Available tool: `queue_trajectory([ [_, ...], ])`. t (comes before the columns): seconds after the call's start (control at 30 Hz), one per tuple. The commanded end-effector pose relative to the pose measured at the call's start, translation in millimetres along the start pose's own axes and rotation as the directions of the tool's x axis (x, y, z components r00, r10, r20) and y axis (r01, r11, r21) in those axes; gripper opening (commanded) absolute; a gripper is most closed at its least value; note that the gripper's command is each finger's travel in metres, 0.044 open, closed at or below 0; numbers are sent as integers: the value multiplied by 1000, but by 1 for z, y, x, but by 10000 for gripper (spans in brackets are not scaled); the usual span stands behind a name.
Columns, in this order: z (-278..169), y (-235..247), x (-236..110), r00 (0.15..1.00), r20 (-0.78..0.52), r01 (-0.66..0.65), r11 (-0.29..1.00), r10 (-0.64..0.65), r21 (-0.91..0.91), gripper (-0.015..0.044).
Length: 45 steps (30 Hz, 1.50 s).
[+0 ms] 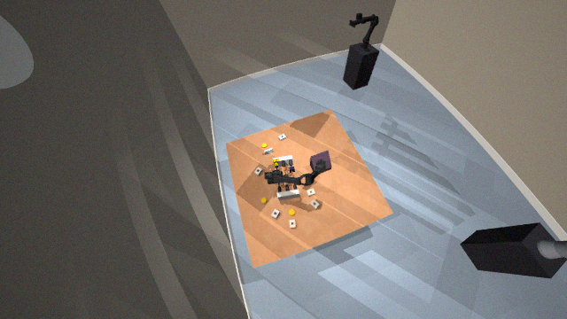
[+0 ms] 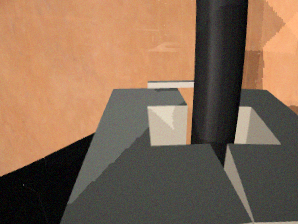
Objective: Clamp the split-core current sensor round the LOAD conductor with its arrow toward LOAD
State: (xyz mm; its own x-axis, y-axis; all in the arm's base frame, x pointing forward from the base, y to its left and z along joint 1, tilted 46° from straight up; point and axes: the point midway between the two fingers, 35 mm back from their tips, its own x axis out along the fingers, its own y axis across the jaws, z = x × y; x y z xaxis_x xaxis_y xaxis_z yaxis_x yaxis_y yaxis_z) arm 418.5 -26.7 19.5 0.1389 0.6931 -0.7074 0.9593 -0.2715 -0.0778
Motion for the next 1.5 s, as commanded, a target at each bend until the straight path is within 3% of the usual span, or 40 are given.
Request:
queue_trajectory([
  [0.0,0,0,0,1000,0,-1,1000,1,-2,273],
  [0.3,0,0,0,1000,0,-1,1000,1,-2,213],
  [0.57,1,1,-4,990,3,-140,990,140,5,3],
  [0.7,0,0,-7,978,-2,-210,978,210,9,0],
  [0.77,-1,1,-4,987,-2,-160,987,160,0,0],
  [1.07,-1,1,-4,987,-2,-160,987,160,0,0],
  [1.47,-1,1,-4,987,-2,-160,987,160,0,315],
])
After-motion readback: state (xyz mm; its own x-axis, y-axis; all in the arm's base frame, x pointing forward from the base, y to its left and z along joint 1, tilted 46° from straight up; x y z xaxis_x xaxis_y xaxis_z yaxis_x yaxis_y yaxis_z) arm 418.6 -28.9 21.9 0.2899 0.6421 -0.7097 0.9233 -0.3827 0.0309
